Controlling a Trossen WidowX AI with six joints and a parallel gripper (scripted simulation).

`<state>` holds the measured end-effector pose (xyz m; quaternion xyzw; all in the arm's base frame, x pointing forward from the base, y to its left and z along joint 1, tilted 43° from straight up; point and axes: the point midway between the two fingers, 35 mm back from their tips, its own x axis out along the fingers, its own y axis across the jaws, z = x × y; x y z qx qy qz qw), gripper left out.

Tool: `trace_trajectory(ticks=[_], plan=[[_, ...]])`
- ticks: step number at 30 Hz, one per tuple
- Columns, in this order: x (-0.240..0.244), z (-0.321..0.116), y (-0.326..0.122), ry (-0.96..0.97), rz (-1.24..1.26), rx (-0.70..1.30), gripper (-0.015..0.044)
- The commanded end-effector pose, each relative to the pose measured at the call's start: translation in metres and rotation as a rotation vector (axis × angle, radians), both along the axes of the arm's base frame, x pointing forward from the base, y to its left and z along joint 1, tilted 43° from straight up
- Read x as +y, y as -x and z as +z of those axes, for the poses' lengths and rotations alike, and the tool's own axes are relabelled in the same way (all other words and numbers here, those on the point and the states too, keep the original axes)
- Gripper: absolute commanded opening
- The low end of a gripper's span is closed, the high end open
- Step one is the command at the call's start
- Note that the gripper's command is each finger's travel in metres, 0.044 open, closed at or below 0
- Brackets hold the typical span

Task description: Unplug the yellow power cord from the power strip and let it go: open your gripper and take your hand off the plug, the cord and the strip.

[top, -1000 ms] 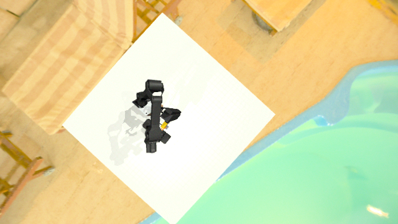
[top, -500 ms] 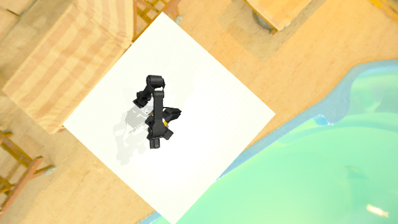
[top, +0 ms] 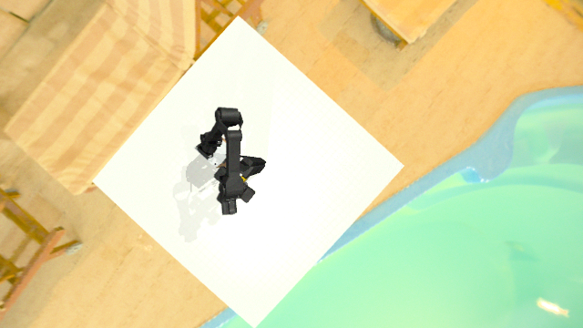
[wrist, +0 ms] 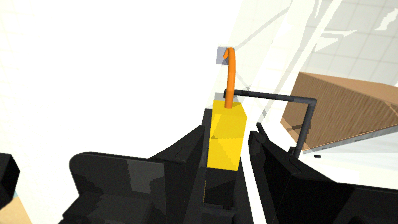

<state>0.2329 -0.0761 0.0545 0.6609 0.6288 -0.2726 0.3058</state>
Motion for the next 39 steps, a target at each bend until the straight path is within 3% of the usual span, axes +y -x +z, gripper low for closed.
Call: trace_trajectory(ticks=[1, 5, 9, 17, 39], plan=[[0.006, -0.005, 0.001, -0.006, -0.002, 0.005, 0.016], [0.006, -0.005, 0.001, -0.006, -0.002, 0.005, 0.016], [0.004, -0.003, 0.0, -0.001, 0.002, 0.002, 0.0055], [0.004, -0.003, 0.0, -0.001, 0.002, 0.002, 0.0002], [-0.021, -0.022, -0.003, 0.001, 0.0, 0.003, 0.0]])
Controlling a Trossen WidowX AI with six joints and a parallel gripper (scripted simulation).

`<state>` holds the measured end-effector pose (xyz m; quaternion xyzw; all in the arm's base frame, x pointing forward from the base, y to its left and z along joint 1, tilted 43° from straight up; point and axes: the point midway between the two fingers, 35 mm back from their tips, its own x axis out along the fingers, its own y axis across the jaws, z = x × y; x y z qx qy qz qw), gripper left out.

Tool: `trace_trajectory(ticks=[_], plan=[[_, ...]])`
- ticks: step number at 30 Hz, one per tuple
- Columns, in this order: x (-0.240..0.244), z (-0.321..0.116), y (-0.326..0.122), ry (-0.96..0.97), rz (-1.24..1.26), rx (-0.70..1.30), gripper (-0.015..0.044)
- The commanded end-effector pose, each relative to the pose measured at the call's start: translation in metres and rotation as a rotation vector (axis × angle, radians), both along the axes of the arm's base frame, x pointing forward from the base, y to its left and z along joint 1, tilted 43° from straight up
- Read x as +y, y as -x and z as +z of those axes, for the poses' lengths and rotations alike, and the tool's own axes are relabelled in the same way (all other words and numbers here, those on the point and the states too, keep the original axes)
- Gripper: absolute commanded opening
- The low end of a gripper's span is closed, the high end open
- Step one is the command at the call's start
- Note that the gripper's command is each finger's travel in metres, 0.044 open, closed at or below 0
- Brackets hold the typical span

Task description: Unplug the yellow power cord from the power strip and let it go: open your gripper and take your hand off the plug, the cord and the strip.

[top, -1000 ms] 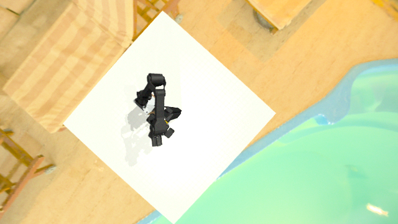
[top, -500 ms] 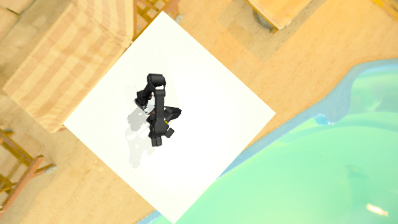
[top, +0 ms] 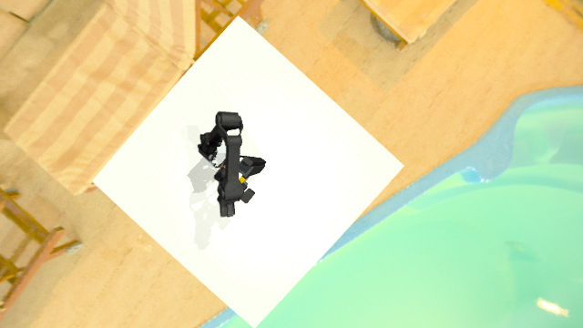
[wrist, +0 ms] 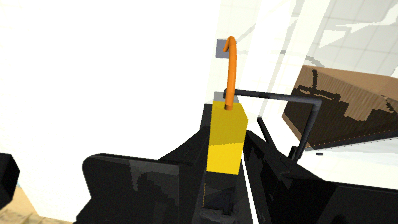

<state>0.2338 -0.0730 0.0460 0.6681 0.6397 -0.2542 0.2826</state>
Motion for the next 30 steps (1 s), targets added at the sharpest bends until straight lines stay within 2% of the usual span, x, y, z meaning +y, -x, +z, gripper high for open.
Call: trace_trajectory(ticks=[1, 12, 18, 30], plan=[[-0.025, -0.014, -0.002, 0.065, -0.004, -0.005, 0.0], [-0.04, -0.024, -0.001, 0.066, -0.005, -0.004, 0.0], [-0.032, -0.021, 0.0, 0.061, -0.003, 0.001, 0.0157], [-0.037, -0.016, 0.0, 0.061, -0.006, -0.003, 0.016]])
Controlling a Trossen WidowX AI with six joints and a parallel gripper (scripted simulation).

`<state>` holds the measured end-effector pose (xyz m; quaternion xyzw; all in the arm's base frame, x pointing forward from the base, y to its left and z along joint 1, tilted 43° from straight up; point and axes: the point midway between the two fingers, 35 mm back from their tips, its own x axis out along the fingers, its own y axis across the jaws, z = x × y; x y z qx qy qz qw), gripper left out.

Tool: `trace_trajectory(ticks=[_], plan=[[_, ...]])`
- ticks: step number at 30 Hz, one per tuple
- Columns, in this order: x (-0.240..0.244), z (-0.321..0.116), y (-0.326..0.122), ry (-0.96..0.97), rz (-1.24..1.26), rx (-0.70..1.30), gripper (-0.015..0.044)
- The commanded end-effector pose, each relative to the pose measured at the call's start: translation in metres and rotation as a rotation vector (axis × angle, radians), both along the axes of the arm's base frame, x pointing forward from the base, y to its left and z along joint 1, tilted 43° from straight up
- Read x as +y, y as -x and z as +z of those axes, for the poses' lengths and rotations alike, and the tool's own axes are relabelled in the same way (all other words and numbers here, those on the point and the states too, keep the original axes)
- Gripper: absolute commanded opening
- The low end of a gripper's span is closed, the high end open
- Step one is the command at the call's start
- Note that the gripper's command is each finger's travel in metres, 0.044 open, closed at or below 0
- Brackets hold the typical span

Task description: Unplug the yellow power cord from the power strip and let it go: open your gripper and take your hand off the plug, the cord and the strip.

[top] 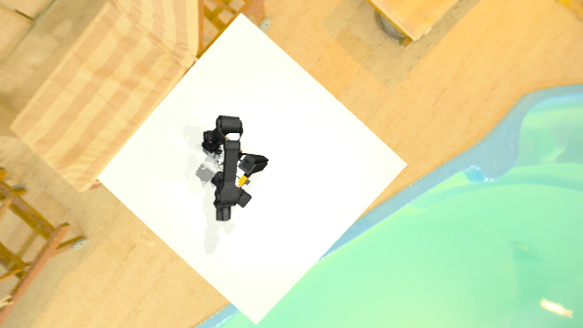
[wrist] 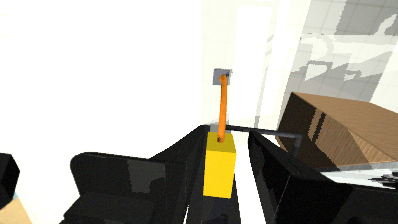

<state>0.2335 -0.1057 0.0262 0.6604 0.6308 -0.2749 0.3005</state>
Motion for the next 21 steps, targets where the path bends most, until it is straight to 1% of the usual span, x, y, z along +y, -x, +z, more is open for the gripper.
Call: trace_trajectory(ticks=[1, 21], plan=[[-0.005, 0.004, 0.0, 0.002, -0.001, -0.007, 0.016], [0.015, 0.022, 0.001, 0.001, -0.001, -0.007, 0.016]])
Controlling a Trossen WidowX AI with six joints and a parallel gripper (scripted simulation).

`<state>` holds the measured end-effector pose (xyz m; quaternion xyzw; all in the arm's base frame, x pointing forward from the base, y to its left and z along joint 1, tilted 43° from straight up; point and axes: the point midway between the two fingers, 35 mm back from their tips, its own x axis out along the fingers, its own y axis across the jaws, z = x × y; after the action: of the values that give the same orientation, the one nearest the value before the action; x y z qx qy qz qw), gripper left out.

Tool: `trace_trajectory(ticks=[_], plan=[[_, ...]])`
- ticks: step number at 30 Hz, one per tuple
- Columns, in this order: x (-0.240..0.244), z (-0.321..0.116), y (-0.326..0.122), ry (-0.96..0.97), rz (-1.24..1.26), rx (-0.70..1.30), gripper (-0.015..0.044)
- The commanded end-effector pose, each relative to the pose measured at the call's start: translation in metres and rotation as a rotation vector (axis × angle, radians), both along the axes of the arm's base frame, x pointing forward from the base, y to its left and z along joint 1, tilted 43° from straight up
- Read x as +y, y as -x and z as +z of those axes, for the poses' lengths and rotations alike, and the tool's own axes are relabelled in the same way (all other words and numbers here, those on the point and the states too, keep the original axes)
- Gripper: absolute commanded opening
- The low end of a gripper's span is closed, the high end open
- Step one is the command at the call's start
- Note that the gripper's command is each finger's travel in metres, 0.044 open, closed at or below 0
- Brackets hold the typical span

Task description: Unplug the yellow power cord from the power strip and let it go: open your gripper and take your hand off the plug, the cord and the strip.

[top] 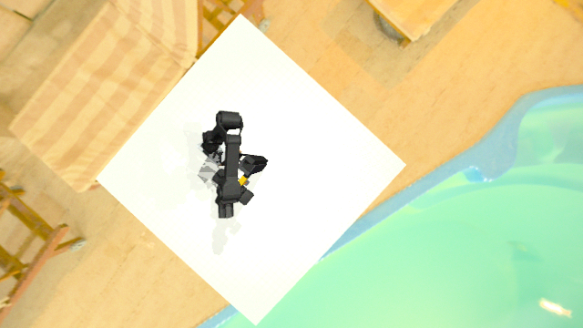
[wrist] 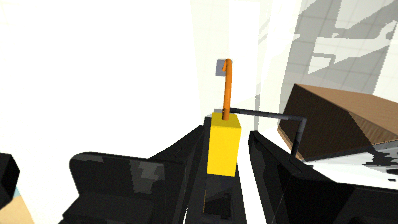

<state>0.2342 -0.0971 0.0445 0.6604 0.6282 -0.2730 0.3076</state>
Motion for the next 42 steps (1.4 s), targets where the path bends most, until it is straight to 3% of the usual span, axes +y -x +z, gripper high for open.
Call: trace_trajectory(ticks=[1, 26, 30, 42], plan=[[0.008, 0.005, 0.002, -0.008, -0.002, 0.006, 0.016], [0.023, 0.001, 0.002, -0.009, -0.002, 0.006, 0.016], [0.02, 0.003, 0.001, -0.005, 0.001, 0.003, 0.0055], [0.018, 0.001, 0.001, -0.004, 0.001, 0.003, 0.0]])
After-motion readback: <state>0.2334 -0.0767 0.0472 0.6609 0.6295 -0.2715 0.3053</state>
